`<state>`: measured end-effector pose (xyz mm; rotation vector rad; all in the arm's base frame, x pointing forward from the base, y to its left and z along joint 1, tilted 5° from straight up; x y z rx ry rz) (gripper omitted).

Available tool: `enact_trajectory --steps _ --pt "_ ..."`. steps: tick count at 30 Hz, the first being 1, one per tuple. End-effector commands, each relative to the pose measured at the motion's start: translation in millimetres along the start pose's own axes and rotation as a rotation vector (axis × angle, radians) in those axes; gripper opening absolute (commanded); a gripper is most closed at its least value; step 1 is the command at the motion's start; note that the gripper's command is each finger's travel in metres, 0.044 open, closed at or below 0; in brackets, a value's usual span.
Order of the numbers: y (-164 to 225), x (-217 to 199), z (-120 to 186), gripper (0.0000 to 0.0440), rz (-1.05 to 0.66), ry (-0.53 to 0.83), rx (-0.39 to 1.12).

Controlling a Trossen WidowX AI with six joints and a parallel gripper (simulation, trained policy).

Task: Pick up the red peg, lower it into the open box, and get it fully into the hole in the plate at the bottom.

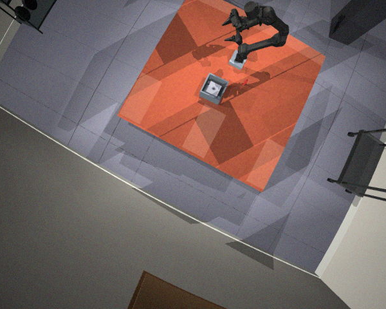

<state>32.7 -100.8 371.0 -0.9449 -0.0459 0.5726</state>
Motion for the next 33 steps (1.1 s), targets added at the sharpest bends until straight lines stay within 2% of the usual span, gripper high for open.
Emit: enact_trajectory --steps 1,17,33 --pt "1.4 10.6 -10.8 0.044 -0.005 -0.066 0.058" --pt "6.3 84.0 -33.3 0.044 0.053 -0.319 0.272" --pt "40.1 165.4 -24.1 0.044 0.134 -0.426 0.457"
Point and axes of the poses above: the point midway between the two fingers, 35 mm back from their tips, its own z axis back along the fingers, its own x axis across the jaws, y = z × x, the point moved 9 cm from there along z, back along the fingers, and after that the axes turned 8 degrees about z, right-handed, at the moved point
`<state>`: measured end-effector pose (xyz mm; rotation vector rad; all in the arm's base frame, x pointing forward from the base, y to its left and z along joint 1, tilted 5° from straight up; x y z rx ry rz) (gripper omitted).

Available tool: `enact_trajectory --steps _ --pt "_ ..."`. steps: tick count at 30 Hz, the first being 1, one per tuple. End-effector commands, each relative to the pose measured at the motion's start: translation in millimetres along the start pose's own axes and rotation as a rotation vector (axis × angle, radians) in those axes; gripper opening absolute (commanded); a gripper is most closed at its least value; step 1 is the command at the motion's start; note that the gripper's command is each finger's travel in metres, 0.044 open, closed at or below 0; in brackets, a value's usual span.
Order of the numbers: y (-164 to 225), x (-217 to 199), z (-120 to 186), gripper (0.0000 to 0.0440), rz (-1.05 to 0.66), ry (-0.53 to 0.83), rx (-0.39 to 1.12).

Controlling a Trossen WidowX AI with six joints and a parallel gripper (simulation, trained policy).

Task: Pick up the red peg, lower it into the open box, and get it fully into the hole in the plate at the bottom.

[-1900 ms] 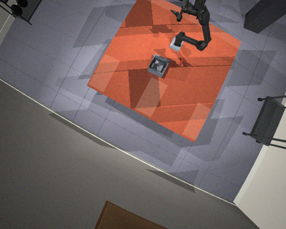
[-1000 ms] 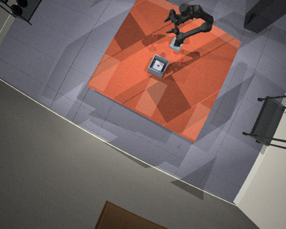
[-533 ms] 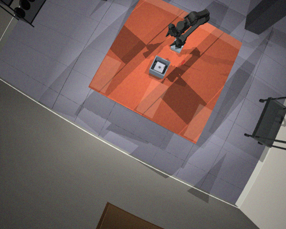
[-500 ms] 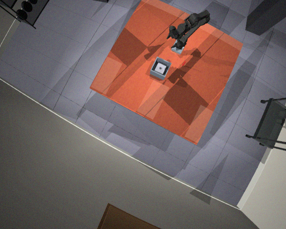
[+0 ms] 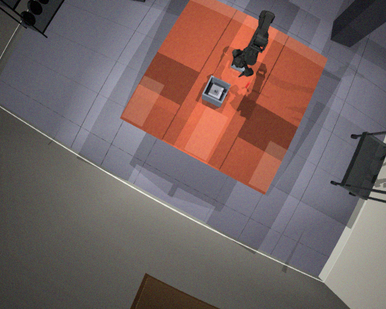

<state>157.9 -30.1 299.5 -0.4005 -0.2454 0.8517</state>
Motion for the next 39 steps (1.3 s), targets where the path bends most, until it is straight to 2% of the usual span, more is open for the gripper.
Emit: enact_trajectory --steps 1,17,34,37,39 --pt "8.5 14.1 -9.1 0.044 0.007 0.003 0.045" --pt "66.9 73.5 -51.7 0.044 -0.022 0.028 0.209" --pt "121.8 93.7 -119.3 0.0438 -0.128 -0.006 0.246" --pt "127.7 93.9 -127.0 0.0421 -0.145 -0.013 0.249" --pt "130.6 93.3 -130.9 0.0378 -0.16 -0.013 0.256"
Point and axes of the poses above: the point midway between the two fingers, 35 mm back from their tips, its own z axis back along the fingers, its own x axis across the jaws, y = z × x, the point moved 9 cm from there along z, back along the fingers, and after that the axes turned 8 degrees about z, right-handed, at the moved point
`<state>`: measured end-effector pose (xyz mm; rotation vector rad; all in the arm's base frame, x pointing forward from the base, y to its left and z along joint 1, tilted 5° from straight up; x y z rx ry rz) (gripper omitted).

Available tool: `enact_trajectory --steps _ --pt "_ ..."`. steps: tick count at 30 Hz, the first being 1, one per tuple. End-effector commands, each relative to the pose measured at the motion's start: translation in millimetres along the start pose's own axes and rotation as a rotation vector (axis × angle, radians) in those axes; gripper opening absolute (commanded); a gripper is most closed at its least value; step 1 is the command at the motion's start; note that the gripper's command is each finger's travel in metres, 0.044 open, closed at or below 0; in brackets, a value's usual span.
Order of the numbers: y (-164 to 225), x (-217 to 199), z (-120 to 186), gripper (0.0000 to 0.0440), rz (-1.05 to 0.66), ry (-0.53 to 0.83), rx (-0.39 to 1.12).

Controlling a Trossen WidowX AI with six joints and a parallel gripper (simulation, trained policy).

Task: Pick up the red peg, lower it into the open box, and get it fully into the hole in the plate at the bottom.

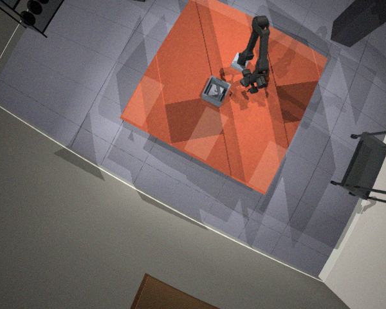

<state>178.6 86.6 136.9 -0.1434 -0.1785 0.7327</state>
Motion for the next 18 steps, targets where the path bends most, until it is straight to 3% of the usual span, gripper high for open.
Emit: enact_trajectory --steps 1,14,18 --pt "3.6 -2.7 -8.2 0.0352 -0.021 0.004 0.014" --pt "1.7 -5.9 -11.2 0.0013 -0.037 0.015 0.107" --pt "-4.3 -4.8 -5.5 0.0 -0.018 0.003 0.073"
Point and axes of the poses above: the point midway between the two fingers, 35 mm back from their tips, its own z axis back along the fingers, its own x axis across the jaws, y = z × x, the point moved 9 cm from there along z, back along the fingers, and after that the axes turned 8 degrees about z, right-handed, at the moved point
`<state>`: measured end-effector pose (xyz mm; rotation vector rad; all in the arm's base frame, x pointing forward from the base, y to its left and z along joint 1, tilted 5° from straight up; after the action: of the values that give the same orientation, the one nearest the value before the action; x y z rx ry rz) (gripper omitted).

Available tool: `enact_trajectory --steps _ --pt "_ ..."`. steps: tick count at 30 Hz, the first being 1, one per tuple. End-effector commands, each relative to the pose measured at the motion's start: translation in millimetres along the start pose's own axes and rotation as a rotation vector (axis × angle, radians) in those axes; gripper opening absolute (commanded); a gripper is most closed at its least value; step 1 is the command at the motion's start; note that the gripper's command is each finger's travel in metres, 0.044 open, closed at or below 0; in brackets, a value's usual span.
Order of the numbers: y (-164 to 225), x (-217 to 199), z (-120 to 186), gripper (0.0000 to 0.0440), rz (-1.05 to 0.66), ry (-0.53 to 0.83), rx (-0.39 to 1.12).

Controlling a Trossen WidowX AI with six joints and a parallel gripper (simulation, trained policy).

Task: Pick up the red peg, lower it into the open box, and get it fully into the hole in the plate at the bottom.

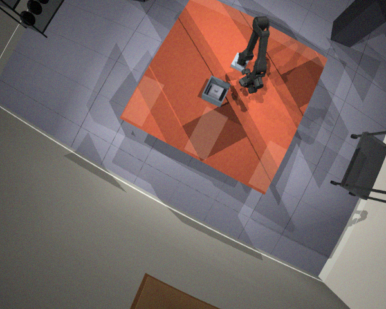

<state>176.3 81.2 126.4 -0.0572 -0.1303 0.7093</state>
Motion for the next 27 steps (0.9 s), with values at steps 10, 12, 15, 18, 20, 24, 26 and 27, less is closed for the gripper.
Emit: enact_trajectory --steps 10,12,15,18,20,24,26,27 --pt "-21.8 3.1 38.0 0.0 0.082 -0.026 -0.128" --pt "-26.6 3.4 45.4 0.0 0.091 -0.026 -0.148" --pt "-34.3 3.9 56.4 0.0 0.1 -0.025 -0.176" --pt "-43.0 4.5 66.9 0.0 0.104 -0.023 -0.202" --pt "-49.5 4.6 73.5 0.0 0.104 -0.02 -0.219" --pt "-64.4 3.2 81.5 0.0 0.094 -0.011 -0.246" --pt "-72.2 2.0 83.9 0.0 0.084 -0.006 -0.256" --pt "-76.1 1.4 85.0 0.0 0.079 -0.004 -0.261"
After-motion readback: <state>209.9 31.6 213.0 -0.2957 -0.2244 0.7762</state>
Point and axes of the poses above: the point midway between the two fingers, 35 mm back from their tips, its own z axis back along the fingers, its own x axis across the jaws, y = z × x, the point moved 9 cm from there along z, back along the fingers, and after that the axes turned 8 degrees about z, right-handed, at the moved point
